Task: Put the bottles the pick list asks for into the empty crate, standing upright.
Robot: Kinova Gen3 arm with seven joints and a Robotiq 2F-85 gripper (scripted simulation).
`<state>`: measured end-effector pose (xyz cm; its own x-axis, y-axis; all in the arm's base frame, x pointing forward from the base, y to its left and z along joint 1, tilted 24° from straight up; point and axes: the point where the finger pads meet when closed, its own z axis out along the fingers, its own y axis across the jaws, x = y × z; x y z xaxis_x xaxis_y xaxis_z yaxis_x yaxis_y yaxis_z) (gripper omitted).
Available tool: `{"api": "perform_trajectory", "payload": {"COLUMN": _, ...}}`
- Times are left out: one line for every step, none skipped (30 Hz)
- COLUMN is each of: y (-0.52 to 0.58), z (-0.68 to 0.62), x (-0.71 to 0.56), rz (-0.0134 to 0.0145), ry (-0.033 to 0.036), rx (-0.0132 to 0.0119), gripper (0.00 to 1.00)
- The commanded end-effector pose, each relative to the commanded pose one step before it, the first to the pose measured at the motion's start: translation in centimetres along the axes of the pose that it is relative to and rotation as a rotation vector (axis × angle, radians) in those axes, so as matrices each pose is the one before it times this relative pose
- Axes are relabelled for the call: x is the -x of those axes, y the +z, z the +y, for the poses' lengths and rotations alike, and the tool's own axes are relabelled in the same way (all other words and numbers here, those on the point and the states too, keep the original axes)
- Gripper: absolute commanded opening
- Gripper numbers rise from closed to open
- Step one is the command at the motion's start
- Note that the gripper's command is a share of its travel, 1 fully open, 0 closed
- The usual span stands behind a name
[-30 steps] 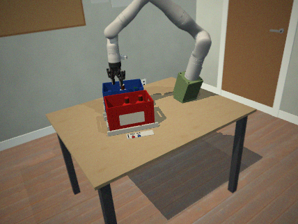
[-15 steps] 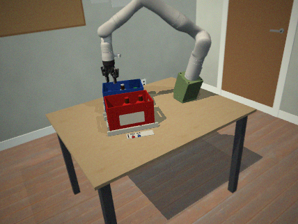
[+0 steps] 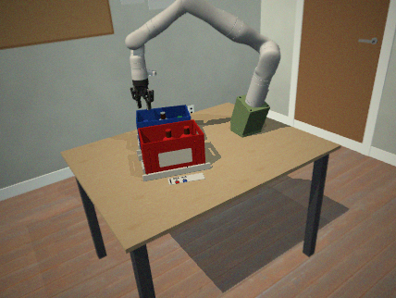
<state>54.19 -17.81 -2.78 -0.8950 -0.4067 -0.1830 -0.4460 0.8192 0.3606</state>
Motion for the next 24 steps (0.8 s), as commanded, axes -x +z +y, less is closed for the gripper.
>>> {"api": "perform_trajectory", "payload": {"y": -0.136, "z": -0.06, "x": 0.034, "rz": -0.00137, "ry": 0.0, "rx": -0.00217, "gripper": 0.67}}
{"api": "perform_trajectory", "payload": {"y": 0.132, "z": -0.004, "x": 0.001, "rz": 0.00002, "ry": 0.00003, "rx": 0.00002, "gripper": 0.67}}
{"api": "perform_trajectory", "payload": {"y": 0.131, "z": -0.001, "x": 0.001, "rz": 0.00001, "ry": 0.0, "rx": 0.00001, "gripper": 0.67}}
{"api": "perform_trajectory", "payload": {"y": 0.132, "z": -0.001, "x": 0.001, "rz": 0.0, "ry": 0.0, "rx": 0.00001, "gripper": 0.67}}
{"api": "perform_trajectory", "payload": {"y": 0.133, "z": 0.0, "x": 0.0, "rz": 0.0, "ry": 0.0, "rx": 0.0, "gripper": 0.67}}
{"api": "perform_trajectory", "payload": {"y": 0.133, "z": 0.0, "x": 0.0, "rz": 0.0, "ry": 0.0, "rx": 0.0, "gripper": 0.67}}
{"api": "perform_trajectory", "payload": {"y": 0.133, "z": 0.0, "x": 0.0, "rz": 0.0, "ry": 0.0, "rx": 0.0, "gripper": 0.67}}
{"api": "perform_trajectory", "payload": {"y": 0.133, "z": 0.0, "x": 0.0, "rz": 0.0, "ry": 0.0, "rx": 0.0, "gripper": 0.67}}
{"api": "perform_trajectory", "payload": {"y": 0.133, "z": 0.0, "x": 0.0, "rz": 0.0, "ry": 0.0, "rx": 0.0, "gripper": 0.67}}
{"api": "perform_trajectory", "payload": {"y": 0.133, "z": 0.0, "x": 0.0, "rz": 0.0, "ry": 0.0, "rx": 0.0, "gripper": 0.67}}
{"api": "perform_trajectory", "payload": {"y": 0.133, "z": 0.0, "x": 0.0, "rz": 0.0, "ry": 0.0, "rx": 0.0, "gripper": 0.67}}
{"api": "perform_trajectory", "payload": {"y": 0.133, "z": 0.0, "x": 0.0, "rz": 0.0, "ry": 0.0, "rx": 0.0, "gripper": 0.67}}
{"api": "perform_trajectory", "payload": {"y": 0.133, "z": 0.0, "x": 0.0, "rz": 0.0, "ry": 0.0, "rx": 0.0, "gripper": 0.67}}
{"api": "perform_trajectory", "payload": {"y": 0.133, "z": 0.0, "x": 0.0, "rz": 0.0, "ry": 0.0, "rx": 0.0, "gripper": 0.67}}
{"api": "perform_trajectory", "payload": {"y": 0.133, "z": 0.0, "x": 0.0, "rz": 0.0, "ry": 0.0, "rx": 0.0, "gripper": 0.67}}
{"api": "perform_trajectory", "payload": {"y": 0.0, "z": 0.0, "x": 0.0, "rz": 0.0, "ry": 0.0, "rx": 0.0, "gripper": 0.67}}
{"api": "perform_trajectory", "payload": {"y": 0.0, "z": 0.0, "x": 0.0, "rz": 0.0, "ry": 0.0, "rx": 0.0, "gripper": 0.67}}
{"api": "perform_trajectory", "payload": {"y": 0.136, "z": 0.001, "x": -0.001, "rz": -0.00001, "ry": 0.0, "rx": -0.00001, "gripper": 0.67}}
{"api": "perform_trajectory", "payload": {"y": 0.132, "z": -0.001, "x": 0.0, "rz": 0.00001, "ry": 0.0, "rx": 0.00001, "gripper": 0.67}}
{"api": "perform_trajectory", "payload": {"y": 0.133, "z": 0.0, "x": 0.0, "rz": 0.0, "ry": 0.0, "rx": 0.0, "gripper": 0.67}}
{"api": "perform_trajectory", "payload": {"y": 0.133, "z": 0.0, "x": 0.0, "rz": 0.0, "ry": 0.0, "rx": 0.0, "gripper": 0.67}}
{"api": "perform_trajectory", "payload": {"y": 0.133, "z": 0.0, "x": 0.0, "rz": 0.0, "ry": 0.0, "rx": 0.0, "gripper": 0.67}}
{"api": "perform_trajectory", "payload": {"y": 0.133, "z": 0.0, "x": 0.0, "rz": 0.0, "ry": 0.0, "rx": 0.0, "gripper": 0.67}}
{"api": "perform_trajectory", "payload": {"y": 0.133, "z": 0.0, "x": 0.0, "rz": 0.0, "ry": 0.0, "rx": 0.0, "gripper": 0.67}}
